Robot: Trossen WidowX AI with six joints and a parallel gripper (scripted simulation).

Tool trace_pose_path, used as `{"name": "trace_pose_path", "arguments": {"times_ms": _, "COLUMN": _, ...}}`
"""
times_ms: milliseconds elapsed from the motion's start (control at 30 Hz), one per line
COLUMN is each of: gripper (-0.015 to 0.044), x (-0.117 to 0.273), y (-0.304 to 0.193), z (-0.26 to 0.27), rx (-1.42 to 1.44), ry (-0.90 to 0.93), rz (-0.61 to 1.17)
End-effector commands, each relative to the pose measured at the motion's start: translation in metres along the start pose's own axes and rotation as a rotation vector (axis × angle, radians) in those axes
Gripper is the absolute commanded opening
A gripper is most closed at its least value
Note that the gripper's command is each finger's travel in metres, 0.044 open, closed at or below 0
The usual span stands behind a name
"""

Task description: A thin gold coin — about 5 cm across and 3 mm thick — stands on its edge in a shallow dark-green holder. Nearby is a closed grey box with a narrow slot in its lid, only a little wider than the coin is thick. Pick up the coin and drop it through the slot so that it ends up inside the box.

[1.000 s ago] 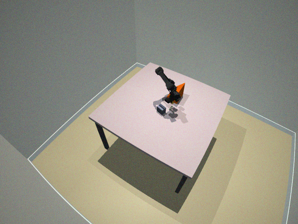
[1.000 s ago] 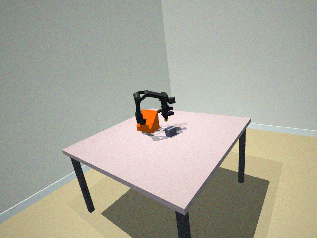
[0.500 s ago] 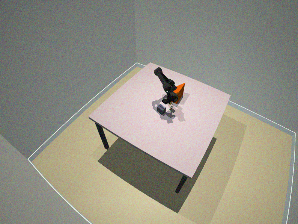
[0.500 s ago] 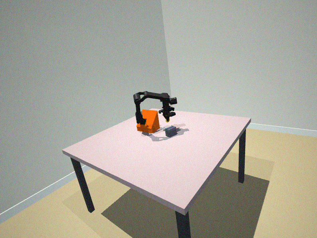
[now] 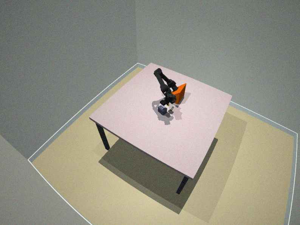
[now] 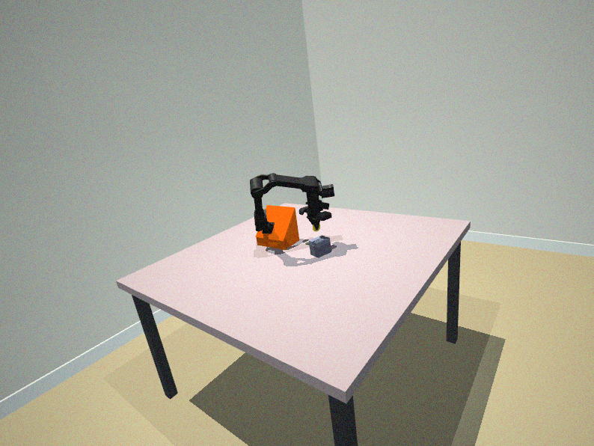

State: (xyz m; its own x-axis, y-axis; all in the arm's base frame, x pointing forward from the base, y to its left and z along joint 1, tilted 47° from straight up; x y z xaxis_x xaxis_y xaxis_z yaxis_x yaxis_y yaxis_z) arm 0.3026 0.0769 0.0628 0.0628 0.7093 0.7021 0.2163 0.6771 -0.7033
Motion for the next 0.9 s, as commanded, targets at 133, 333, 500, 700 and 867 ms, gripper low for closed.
{"name": "trace_pose_path", "arguments": {"times_ms": 133, "gripper": 0.0000, "x": 0.001, "y": -0.013, "z": -0.018, "rx": -0.002, "ry": -0.007, "rz": 0.002}}
{"name": "trace_pose_path", "arguments": {"times_ms": 333, "gripper": 0.0000, "x": 0.000, "y": -0.023, "z": -0.029, "rx": -0.003, "ry": -0.008, "rz": 0.006}}
{"name": "trace_pose_path", "arguments": {"times_ms": 500, "gripper": 0.0000, "x": 0.000, "y": -0.031, "z": -0.037, "rx": -0.003, "ry": -0.007, "rz": 0.010}}
{"name": "trace_pose_path", "arguments": {"times_ms": 700, "gripper": 0.0000, "x": -0.002, "y": -0.030, "z": -0.036, "rx": -0.004, "ry": -0.003, "rz": 0.009}}
{"name": "trace_pose_path", "arguments": {"times_ms": 867, "gripper": 0.0000, "x": -0.002, "y": -0.029, "z": -0.035, "rx": -0.005, "ry": -0.001, "rz": 0.009}}
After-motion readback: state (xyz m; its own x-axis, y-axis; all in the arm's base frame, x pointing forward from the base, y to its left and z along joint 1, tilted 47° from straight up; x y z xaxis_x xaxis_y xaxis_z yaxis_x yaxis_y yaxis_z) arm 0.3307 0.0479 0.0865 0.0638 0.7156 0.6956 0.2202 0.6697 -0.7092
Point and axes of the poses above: the point midway between the two fingers, 35 mm back from their tips, its own x axis back along the fingers, its own z axis across the jaws, y = z × x, the point moved 7 cm from there along x, back along the fingers, and after that the axes turned 10 degrees about x, right-handed, at the moved point
